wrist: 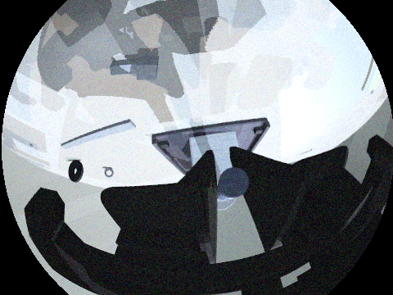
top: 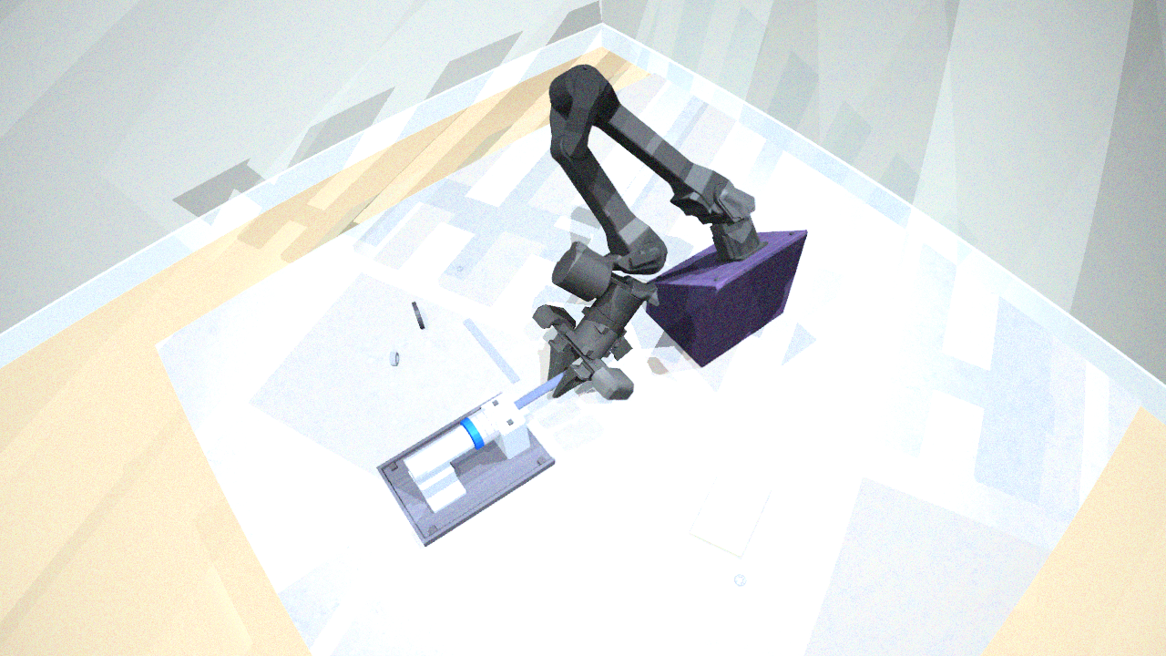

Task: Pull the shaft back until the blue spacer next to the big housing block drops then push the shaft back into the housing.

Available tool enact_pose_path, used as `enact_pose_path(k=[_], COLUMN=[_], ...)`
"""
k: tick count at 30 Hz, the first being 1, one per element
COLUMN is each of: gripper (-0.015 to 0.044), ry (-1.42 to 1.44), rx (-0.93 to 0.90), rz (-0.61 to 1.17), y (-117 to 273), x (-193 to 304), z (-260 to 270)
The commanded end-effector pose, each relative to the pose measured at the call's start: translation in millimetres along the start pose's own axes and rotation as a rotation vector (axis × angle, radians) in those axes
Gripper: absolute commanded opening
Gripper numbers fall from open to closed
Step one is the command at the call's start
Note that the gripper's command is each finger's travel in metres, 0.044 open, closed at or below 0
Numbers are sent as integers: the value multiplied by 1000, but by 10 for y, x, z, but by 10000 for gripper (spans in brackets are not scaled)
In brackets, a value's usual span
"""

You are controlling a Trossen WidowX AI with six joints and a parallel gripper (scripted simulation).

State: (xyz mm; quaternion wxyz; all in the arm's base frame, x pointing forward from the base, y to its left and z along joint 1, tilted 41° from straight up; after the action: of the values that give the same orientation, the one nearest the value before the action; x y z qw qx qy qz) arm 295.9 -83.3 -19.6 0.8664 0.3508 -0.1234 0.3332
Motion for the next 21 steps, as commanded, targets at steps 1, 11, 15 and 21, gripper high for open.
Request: enact_pose_path(k=[1, 11, 15, 21], gripper=[0, 0, 0, 0], ry=[3, 3, 3, 3], rx=[1, 1, 1, 1], rz=[-2, -2, -2, -2], y=[13, 19, 22, 25], x=[-15, -21, -24, -27], z=[-4, -5, -5, -6])
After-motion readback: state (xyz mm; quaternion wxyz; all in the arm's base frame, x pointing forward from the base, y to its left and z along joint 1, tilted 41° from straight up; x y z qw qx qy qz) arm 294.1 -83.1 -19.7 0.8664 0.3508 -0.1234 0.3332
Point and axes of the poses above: the point midway between the two fingers, 35 mm back from their tips, its own y axis back along the fingers, its own z axis across the jaws, x = y × z, the point moved 4 cm from there along y, back along the fingers, and after that the axes turned 8 degrees about y, right-handed, at the moved point
